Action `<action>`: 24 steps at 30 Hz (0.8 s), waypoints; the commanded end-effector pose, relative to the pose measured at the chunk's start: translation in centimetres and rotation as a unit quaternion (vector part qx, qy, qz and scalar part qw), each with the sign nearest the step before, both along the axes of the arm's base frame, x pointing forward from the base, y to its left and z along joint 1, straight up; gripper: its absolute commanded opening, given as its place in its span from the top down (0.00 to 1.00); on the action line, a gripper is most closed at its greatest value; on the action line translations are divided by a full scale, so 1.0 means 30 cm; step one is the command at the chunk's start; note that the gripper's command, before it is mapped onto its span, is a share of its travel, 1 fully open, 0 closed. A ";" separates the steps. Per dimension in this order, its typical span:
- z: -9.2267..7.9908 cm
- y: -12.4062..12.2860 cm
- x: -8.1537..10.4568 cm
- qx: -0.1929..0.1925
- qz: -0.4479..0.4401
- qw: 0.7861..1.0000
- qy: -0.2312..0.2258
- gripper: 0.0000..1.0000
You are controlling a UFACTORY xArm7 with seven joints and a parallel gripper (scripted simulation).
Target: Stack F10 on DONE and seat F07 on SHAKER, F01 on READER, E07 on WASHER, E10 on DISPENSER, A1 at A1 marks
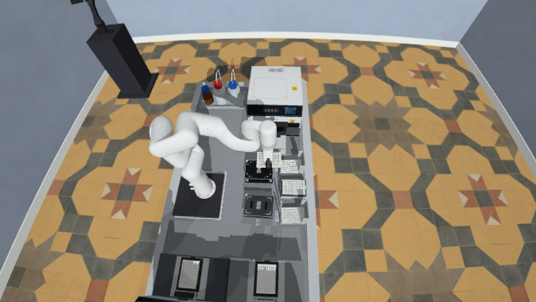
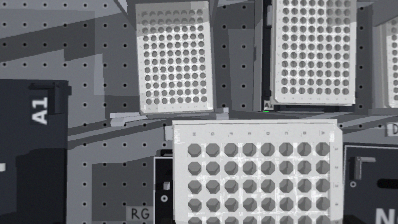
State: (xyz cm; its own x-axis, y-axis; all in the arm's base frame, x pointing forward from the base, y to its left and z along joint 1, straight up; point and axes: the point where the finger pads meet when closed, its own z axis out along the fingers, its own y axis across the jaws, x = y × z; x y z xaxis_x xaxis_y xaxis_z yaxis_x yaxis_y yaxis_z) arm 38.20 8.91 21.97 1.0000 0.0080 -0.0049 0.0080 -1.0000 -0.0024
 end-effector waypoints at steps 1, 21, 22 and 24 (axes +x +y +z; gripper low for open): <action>0.005 -0.052 -0.003 0.001 0.000 1.000 -0.002 1.00; 0.005 -0.238 -0.024 0.000 0.004 1.000 -0.002 1.00; 0.005 -0.249 -0.025 0.000 0.004 1.000 -0.002 1.00; 0.005 -0.249 -0.025 0.000 0.004 1.000 -0.002 1.00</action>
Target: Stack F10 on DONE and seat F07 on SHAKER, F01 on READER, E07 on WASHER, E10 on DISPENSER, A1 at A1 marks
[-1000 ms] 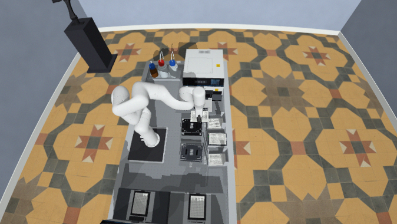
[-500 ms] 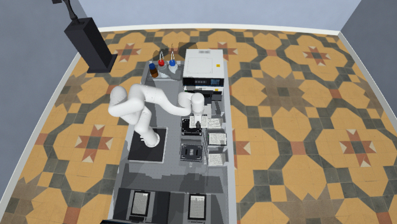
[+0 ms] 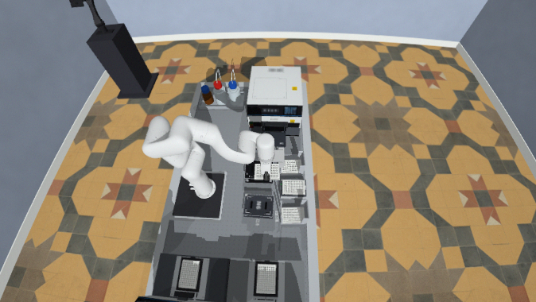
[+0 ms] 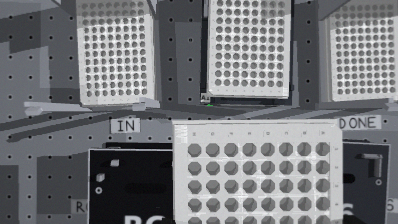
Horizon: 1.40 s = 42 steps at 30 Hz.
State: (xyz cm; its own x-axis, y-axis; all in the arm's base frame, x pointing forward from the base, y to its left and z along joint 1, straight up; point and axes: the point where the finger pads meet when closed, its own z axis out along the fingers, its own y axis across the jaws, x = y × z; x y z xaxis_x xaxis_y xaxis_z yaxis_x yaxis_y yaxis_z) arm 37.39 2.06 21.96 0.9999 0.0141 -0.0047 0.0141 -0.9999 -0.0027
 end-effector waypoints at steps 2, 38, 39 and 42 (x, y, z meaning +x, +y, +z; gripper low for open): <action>0.005 -0.042 -0.001 0.000 0.001 1.000 -0.002 1.00; 0.004 -0.354 0.049 0.000 0.007 1.000 -0.002 1.00; 0.004 -0.362 0.056 0.000 0.007 1.000 -0.002 1.00; 0.004 -0.389 0.077 0.000 0.007 1.000 -0.002 1.00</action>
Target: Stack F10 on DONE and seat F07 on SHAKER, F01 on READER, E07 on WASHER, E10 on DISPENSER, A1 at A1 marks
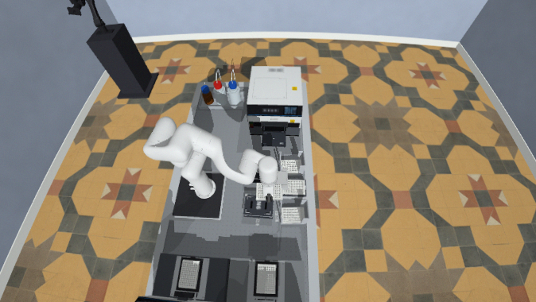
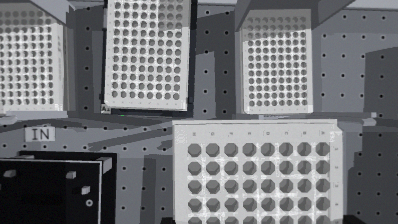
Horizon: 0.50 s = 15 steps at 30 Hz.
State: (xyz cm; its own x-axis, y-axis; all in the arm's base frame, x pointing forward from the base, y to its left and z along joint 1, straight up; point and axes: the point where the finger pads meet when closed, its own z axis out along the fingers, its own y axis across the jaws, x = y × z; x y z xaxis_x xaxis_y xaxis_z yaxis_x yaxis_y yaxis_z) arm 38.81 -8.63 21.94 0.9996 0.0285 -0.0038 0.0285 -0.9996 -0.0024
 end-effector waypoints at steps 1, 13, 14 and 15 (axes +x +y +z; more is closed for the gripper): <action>0.005 -0.041 0.037 0.000 0.000 1.000 -0.002 1.00; 0.004 -0.105 0.114 0.000 0.003 1.000 -0.002 1.00; 0.004 -0.110 0.124 0.000 0.003 1.000 -0.002 1.00; 0.004 -0.114 0.135 0.000 0.003 1.000 -0.002 1.00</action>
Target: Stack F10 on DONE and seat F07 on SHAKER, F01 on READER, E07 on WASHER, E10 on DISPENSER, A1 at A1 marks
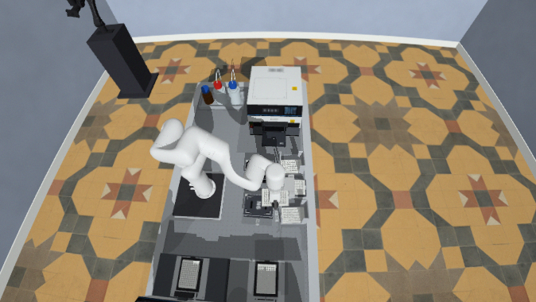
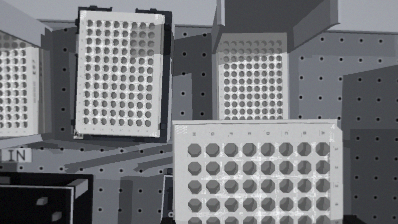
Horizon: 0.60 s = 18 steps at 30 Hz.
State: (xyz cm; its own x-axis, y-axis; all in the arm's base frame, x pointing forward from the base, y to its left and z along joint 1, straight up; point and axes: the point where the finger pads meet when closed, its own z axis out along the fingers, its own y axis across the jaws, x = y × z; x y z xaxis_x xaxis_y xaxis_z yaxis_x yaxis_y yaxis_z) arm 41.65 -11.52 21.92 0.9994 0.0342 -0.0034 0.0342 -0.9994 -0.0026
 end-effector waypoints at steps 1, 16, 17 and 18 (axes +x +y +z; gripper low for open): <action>0.005 -0.022 0.050 0.000 0.001 1.000 -0.002 1.00; 0.005 -0.075 0.183 0.000 0.004 1.000 -0.002 1.00; 0.005 -0.078 0.194 0.000 0.004 1.000 -0.002 1.00; 0.005 -0.081 0.205 0.000 0.004 1.000 -0.002 1.00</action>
